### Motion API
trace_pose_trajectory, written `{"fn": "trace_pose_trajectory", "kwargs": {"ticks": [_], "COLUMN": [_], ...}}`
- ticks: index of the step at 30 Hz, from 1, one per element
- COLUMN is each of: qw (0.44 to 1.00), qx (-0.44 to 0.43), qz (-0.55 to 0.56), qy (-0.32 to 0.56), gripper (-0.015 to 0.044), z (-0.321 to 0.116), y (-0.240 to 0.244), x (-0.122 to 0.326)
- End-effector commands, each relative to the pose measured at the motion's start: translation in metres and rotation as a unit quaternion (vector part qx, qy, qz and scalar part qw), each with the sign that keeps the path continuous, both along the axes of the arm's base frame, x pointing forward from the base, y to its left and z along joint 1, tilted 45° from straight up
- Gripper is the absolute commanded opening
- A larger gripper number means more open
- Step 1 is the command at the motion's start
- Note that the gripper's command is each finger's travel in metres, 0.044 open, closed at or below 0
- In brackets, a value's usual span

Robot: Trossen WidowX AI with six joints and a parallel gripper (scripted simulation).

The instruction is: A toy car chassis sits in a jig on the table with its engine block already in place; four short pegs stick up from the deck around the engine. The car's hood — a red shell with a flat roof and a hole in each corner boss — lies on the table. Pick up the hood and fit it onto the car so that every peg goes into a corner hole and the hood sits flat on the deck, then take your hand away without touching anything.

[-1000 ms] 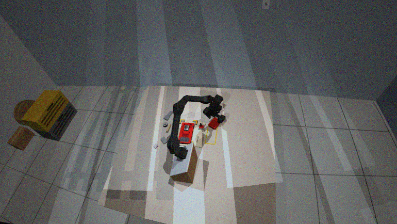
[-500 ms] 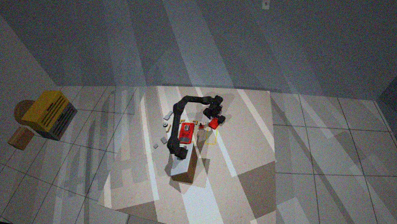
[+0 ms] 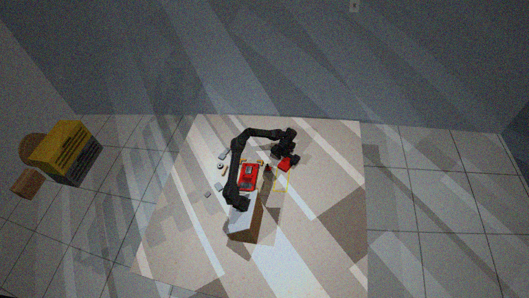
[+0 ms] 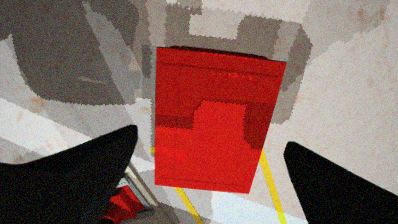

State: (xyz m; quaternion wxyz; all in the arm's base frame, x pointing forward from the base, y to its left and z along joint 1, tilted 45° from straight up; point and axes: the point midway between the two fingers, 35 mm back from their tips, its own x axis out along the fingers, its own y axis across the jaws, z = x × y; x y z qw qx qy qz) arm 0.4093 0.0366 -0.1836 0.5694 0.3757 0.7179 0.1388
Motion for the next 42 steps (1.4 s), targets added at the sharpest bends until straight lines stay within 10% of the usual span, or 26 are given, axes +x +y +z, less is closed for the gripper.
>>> {"fn": "trace_pose_trajectory", "kwargs": {"ticks": [1, 42], "qw": [1.000, 1.000], "qx": [0.002, 0.003], "qz": [-0.002, -0.002], "qy": [0.000, 0.000], "gripper": [0.0440, 0.0440], "z": [-0.001, -0.015], "y": [0.002, 0.016], "x": [0.000, -0.001]}}
